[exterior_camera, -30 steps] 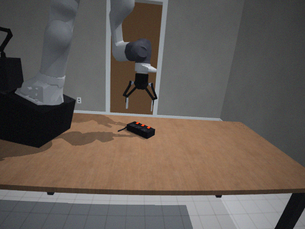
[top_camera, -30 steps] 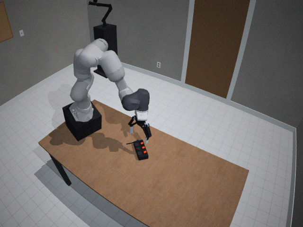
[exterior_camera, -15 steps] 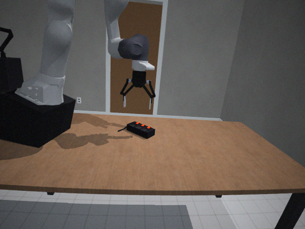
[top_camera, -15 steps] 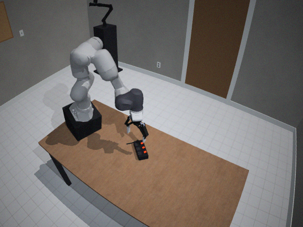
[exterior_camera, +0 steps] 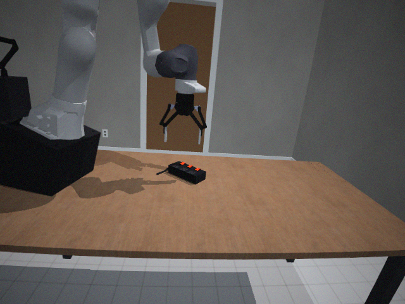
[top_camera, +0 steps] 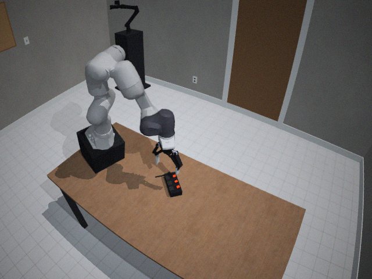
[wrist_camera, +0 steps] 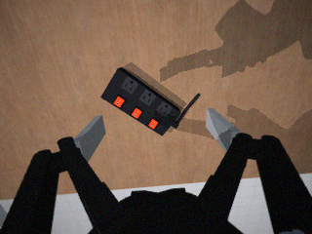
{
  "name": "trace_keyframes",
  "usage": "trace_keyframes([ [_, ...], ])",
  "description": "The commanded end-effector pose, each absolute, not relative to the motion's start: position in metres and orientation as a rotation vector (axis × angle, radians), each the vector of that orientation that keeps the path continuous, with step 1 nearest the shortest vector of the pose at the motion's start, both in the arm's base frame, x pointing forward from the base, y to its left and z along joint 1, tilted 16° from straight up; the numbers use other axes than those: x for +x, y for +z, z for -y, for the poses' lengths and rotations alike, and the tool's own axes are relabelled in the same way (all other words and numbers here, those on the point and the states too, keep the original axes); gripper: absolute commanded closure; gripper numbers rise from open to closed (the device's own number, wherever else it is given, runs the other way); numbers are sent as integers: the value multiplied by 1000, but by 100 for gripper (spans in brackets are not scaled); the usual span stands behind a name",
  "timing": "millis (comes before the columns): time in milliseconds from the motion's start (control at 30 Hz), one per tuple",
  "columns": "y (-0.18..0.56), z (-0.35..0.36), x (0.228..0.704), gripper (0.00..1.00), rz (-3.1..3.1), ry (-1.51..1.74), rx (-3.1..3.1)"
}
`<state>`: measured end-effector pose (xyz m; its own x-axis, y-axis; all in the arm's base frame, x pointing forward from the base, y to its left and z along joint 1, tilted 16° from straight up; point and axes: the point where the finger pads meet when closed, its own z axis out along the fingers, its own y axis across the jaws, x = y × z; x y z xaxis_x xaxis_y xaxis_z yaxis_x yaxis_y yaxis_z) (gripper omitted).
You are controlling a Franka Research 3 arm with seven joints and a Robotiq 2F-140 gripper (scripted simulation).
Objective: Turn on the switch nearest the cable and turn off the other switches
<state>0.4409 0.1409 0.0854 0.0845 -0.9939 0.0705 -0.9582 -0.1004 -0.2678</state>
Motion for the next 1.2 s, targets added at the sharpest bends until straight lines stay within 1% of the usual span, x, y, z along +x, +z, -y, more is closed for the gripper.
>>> trace_keyframes([
  [0, 86, -142, 442, 0, -1963, -347, -2225],
  [933, 86, -142, 442, 0, -1960, -347, -2228],
  [1033, 84, -144, 455, 0, -1830, -362, -2353],
  [1100, 79, -148, 475, 0, -1610, -383, -2534],
  [1167, 71, -152, 499, 0, -1522, -404, -2597],
])
